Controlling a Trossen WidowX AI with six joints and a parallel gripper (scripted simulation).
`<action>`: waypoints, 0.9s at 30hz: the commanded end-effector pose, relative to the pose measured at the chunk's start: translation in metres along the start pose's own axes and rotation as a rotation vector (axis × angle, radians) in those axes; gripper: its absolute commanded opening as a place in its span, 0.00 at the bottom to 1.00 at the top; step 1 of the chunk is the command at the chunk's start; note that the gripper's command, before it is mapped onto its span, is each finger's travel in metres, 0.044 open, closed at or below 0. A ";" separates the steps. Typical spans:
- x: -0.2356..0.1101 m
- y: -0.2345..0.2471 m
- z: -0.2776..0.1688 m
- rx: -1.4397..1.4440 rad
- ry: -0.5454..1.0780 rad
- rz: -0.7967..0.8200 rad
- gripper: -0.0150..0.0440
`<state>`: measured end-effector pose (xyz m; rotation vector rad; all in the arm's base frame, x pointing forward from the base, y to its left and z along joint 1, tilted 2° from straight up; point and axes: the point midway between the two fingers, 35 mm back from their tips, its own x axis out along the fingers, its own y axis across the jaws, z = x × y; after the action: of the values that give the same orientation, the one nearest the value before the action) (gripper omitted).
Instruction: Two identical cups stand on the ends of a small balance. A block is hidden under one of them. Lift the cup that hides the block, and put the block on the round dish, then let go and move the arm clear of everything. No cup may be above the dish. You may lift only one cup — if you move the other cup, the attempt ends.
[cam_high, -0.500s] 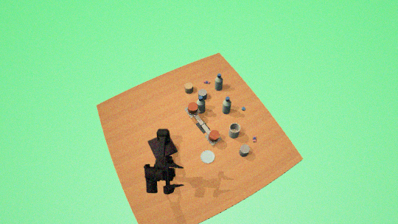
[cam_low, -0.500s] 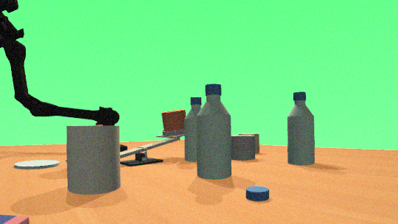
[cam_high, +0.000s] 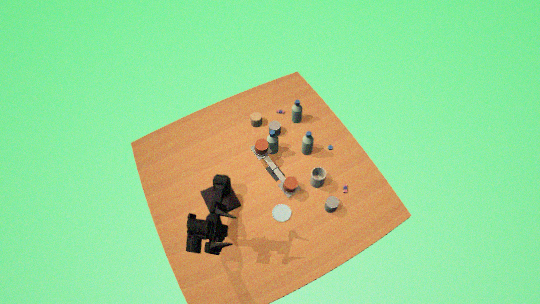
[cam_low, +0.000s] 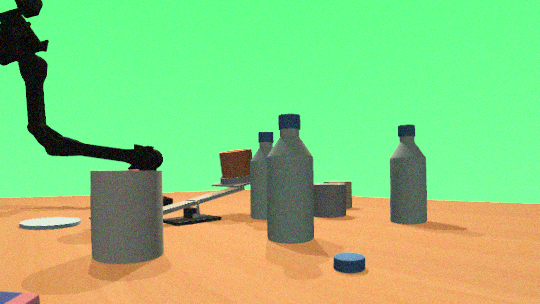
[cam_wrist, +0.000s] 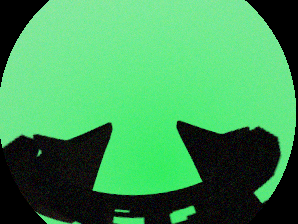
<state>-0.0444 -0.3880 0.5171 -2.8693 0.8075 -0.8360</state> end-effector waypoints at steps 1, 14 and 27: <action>-0.007 -0.025 -0.022 -0.152 0.054 -0.011 1.00; -0.032 -0.079 -0.064 -0.543 0.180 -0.011 1.00; -0.056 -0.147 -0.091 -0.967 0.303 -0.022 1.00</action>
<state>-0.0690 -0.2497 0.5868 -3.4840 1.4810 -1.1085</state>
